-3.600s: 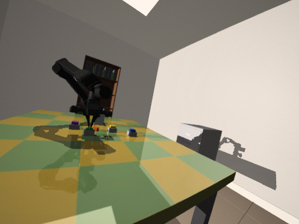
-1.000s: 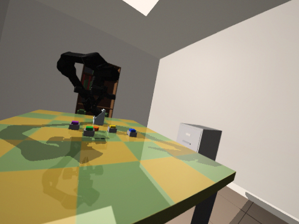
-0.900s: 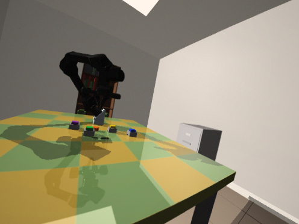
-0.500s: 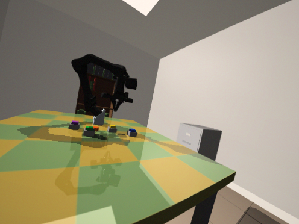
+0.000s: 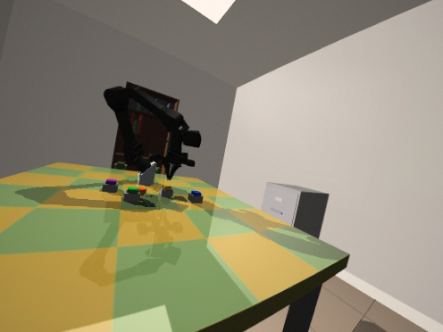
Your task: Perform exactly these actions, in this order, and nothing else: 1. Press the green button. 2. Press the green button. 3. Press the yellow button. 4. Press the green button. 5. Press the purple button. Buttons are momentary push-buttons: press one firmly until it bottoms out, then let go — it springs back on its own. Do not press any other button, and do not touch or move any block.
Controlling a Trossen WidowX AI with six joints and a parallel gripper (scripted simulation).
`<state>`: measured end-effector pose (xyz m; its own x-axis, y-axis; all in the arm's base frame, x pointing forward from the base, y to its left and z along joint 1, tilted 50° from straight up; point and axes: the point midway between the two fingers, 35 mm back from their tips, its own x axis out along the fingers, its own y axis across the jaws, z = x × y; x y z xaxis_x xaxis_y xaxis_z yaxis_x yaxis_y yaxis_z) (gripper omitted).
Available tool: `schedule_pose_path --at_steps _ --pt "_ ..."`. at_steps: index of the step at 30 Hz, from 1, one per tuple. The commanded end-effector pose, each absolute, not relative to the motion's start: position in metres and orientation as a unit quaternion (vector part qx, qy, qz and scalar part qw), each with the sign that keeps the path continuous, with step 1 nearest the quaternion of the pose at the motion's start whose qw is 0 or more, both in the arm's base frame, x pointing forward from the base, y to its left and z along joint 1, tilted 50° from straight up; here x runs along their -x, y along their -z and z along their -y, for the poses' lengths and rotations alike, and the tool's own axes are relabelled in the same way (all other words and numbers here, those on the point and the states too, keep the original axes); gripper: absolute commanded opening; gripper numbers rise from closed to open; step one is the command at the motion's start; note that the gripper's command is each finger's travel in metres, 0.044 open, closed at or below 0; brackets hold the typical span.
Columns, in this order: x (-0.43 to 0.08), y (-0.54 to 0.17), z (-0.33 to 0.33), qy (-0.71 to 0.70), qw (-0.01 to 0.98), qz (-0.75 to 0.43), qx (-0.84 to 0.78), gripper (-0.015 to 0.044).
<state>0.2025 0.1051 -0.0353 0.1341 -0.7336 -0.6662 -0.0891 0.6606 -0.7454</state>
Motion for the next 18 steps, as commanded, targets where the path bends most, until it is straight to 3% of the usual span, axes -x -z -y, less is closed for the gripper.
schedule_pose_path --at_steps 1,18 --pt "-0.202 0.04 -0.097 0.24 0.671 -0.613 0.341 0.002" --pt "-0.205 0.057 -0.077 0.241 0.671 -0.613 0.341 0.002"
